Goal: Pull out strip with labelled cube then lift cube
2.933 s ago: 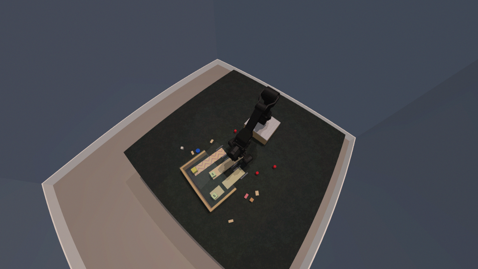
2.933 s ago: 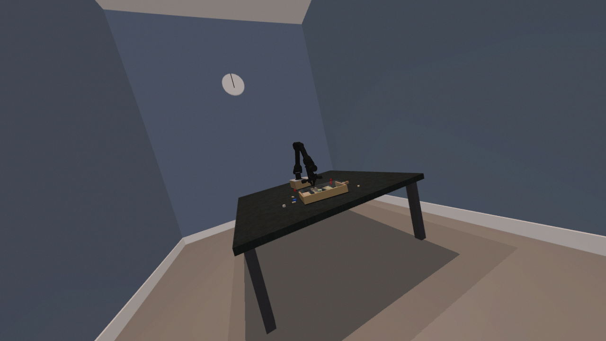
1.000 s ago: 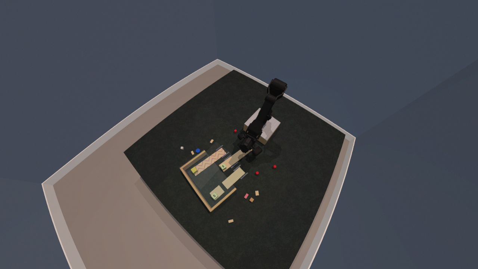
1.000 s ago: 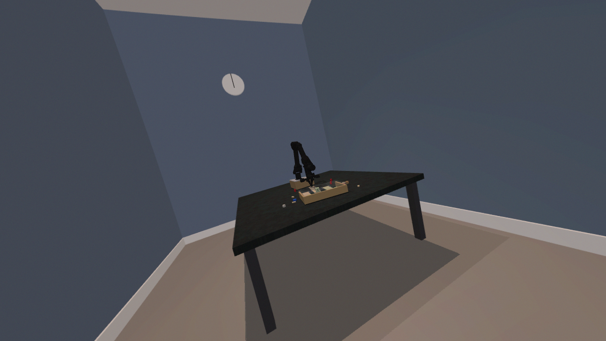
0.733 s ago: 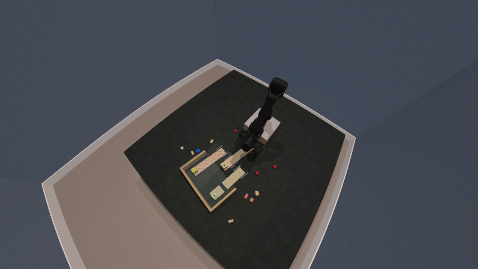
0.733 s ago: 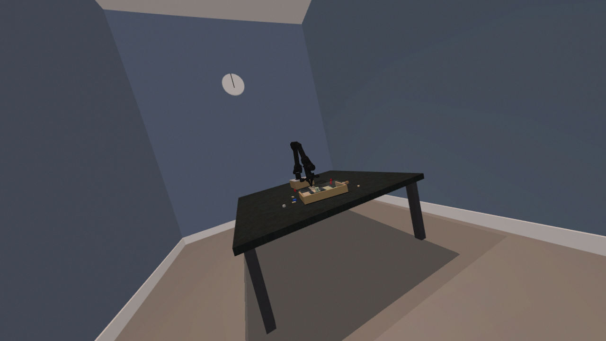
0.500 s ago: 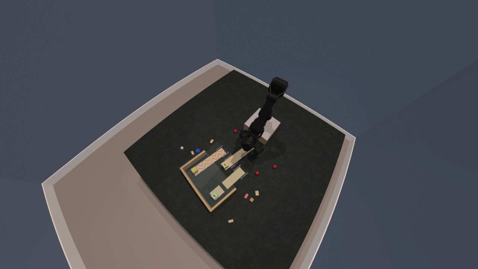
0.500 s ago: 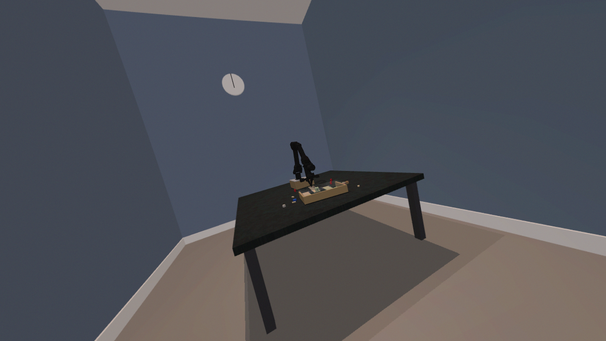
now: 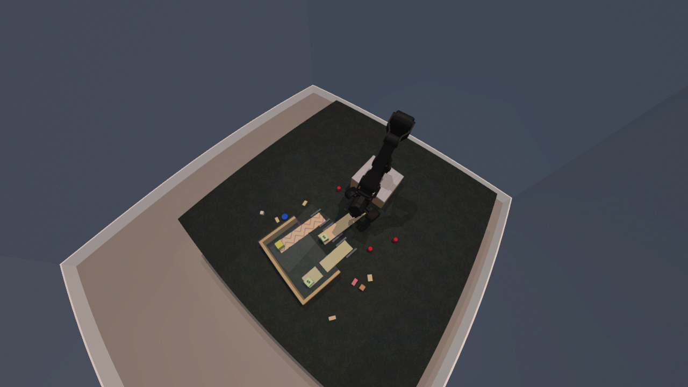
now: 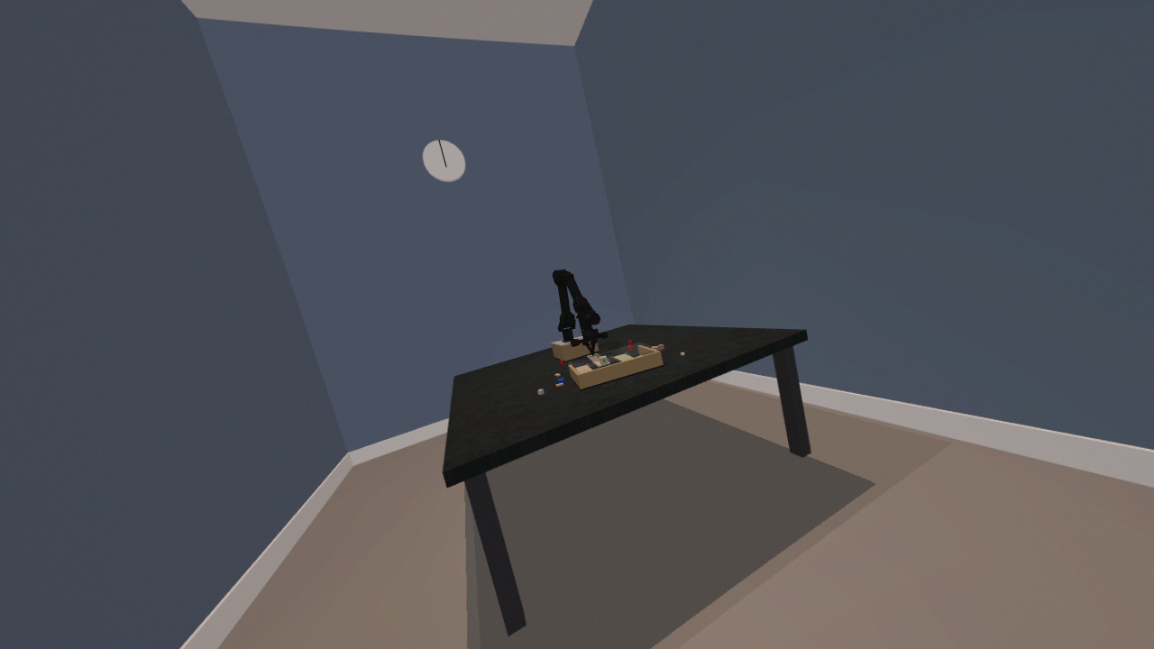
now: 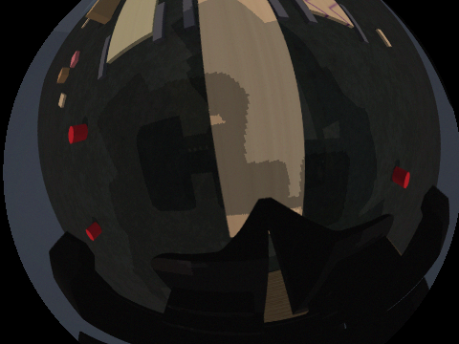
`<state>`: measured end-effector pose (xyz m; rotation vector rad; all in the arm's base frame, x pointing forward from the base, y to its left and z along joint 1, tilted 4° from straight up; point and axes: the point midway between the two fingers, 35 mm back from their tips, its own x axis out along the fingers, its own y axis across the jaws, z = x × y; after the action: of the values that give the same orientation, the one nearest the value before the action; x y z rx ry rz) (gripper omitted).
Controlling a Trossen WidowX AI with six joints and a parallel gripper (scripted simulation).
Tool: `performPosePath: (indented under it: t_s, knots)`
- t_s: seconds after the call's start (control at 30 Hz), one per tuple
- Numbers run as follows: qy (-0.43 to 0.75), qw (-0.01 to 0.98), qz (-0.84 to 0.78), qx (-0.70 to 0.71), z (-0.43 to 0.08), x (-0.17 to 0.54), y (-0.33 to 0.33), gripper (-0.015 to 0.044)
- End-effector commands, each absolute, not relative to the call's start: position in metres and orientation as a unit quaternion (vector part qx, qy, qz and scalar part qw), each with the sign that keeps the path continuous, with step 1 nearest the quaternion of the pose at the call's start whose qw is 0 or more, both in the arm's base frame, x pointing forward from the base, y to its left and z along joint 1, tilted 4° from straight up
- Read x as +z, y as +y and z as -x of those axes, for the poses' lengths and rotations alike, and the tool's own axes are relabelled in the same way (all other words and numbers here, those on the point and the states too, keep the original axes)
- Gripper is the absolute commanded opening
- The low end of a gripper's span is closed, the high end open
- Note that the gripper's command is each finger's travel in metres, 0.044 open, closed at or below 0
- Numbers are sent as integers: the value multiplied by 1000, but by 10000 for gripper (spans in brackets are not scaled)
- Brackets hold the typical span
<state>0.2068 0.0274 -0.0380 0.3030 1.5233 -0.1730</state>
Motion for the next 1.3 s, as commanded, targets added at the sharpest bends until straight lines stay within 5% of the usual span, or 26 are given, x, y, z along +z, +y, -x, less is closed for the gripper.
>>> performPosePath:
  t_s: [0.0, 1.07, 1.27]
  knots:
    - [696, 700, -137, -80, -198, -42, 27, 0]
    - [696, 700, -137, -80, -207, 5, 24, 0]
    - [691, 695, -165, -109, -232, 3, 16, 158]
